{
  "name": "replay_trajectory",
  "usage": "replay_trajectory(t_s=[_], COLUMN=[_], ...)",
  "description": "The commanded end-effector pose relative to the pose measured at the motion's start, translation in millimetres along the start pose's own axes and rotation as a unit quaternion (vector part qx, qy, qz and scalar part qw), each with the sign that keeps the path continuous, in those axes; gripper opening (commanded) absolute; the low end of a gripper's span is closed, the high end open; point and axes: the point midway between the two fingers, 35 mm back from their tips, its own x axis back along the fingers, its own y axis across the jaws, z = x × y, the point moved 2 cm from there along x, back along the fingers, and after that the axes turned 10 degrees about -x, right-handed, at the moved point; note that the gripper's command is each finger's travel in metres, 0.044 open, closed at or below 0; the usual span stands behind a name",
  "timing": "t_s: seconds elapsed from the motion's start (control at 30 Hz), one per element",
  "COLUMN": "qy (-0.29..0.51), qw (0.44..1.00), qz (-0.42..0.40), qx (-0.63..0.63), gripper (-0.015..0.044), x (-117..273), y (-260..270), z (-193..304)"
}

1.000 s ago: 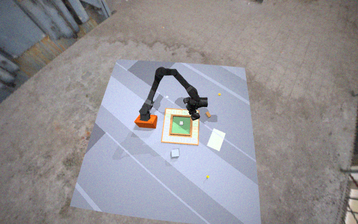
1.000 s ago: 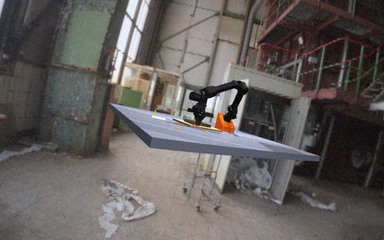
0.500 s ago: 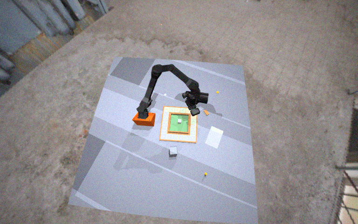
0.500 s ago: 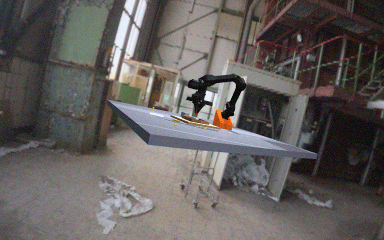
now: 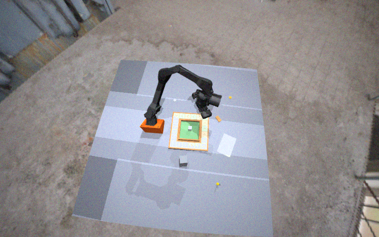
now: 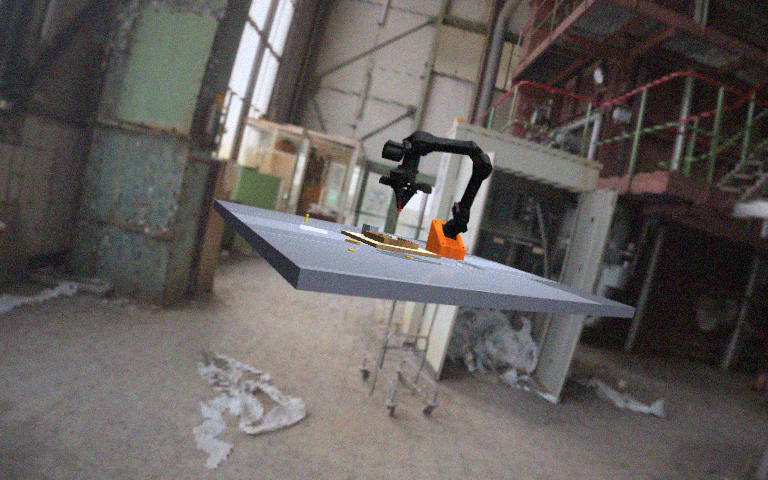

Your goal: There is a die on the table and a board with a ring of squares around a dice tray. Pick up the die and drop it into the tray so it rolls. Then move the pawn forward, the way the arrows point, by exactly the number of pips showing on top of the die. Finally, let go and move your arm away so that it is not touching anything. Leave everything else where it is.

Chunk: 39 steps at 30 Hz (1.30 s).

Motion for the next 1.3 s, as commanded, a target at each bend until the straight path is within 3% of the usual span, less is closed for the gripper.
replay_trajectory(t_s=[0.0, 1.27], qy=[0.002, 0.005], qw=[1.0, 1.0], qz=[0.002, 0.004], qx=[-0.001, -0.004], gripper=[0.0, 0.0], x=[-0.1, -49.7], y=[-5.2, -39.5], z=[10.2, 149.9])
